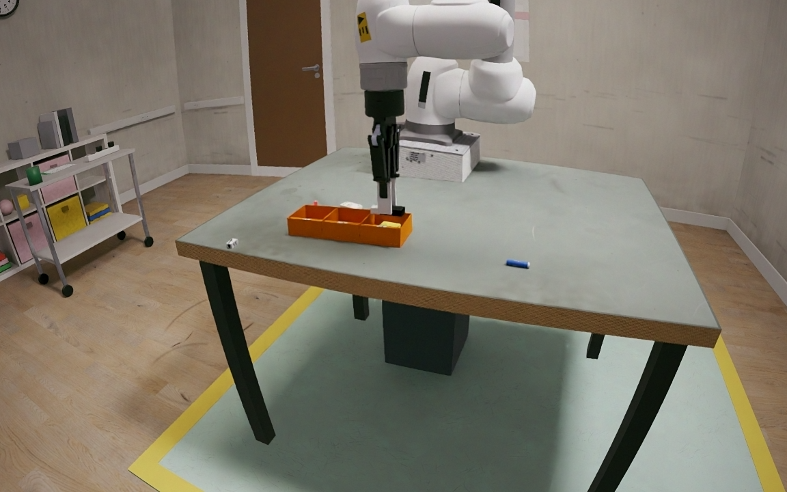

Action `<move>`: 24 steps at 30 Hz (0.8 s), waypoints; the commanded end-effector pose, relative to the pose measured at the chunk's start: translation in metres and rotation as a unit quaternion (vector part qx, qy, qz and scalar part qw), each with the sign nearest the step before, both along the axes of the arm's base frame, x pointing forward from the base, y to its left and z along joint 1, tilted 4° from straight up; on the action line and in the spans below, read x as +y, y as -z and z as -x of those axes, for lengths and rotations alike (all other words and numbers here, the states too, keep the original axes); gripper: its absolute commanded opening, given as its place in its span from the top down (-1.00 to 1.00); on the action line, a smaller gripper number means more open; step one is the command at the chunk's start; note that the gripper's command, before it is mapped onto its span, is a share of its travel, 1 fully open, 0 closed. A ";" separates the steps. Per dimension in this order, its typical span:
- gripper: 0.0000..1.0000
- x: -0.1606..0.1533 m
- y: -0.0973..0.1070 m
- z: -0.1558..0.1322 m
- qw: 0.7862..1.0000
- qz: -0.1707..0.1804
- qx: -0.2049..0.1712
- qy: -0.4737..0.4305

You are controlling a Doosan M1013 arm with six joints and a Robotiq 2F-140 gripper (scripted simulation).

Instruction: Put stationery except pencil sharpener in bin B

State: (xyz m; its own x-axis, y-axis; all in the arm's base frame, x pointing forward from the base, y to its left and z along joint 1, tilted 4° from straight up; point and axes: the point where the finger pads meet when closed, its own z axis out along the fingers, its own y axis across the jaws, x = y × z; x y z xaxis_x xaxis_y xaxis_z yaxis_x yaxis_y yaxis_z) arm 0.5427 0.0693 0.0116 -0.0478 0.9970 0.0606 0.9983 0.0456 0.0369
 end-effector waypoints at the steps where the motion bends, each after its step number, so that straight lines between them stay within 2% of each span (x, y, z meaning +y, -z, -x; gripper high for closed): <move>1: 0.60 0.000 0.011 0.000 1.000 -0.003 0.000 0.002; 7: 0.60 0.001 0.023 -0.001 1.000 -0.003 0.000 0.002; 24: 0.60 0.002 0.023 -0.001 1.000 -0.003 0.000 0.002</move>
State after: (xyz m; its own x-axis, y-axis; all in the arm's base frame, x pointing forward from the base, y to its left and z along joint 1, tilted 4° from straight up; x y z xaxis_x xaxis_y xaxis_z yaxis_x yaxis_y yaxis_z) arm 0.5441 0.0694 -0.0080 -0.0450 0.9971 0.0610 0.9984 0.0428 0.0364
